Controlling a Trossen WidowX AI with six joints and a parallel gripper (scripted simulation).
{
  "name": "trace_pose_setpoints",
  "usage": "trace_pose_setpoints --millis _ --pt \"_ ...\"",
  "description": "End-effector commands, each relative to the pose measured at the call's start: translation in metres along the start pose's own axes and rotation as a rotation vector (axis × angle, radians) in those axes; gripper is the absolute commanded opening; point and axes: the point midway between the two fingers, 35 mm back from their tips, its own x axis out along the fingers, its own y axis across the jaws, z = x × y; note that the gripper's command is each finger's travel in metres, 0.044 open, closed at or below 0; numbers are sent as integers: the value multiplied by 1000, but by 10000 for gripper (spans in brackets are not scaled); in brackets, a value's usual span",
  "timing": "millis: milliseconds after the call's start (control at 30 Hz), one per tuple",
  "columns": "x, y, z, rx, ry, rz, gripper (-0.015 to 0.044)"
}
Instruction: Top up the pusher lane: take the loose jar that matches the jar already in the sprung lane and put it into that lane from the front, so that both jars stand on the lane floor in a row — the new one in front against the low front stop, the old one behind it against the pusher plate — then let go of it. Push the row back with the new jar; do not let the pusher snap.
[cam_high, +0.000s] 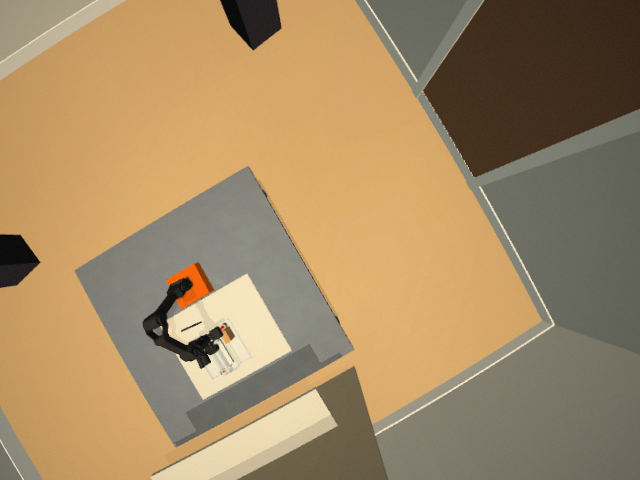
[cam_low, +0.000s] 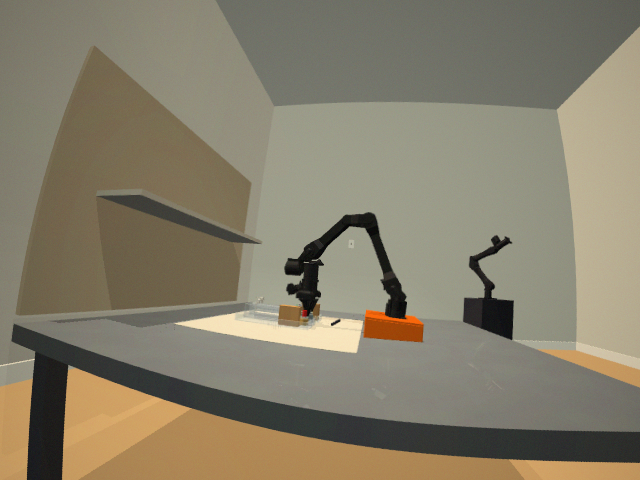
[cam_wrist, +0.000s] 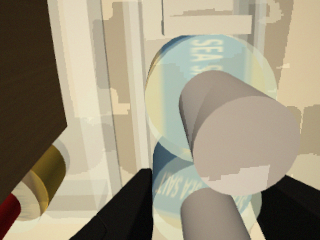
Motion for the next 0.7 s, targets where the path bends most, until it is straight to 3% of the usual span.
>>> trace_pose_setpoints --millis 0,667 --pt "0 0 2 5 -12 0 0" --pt "0 0 -2 5 -12 0 0"
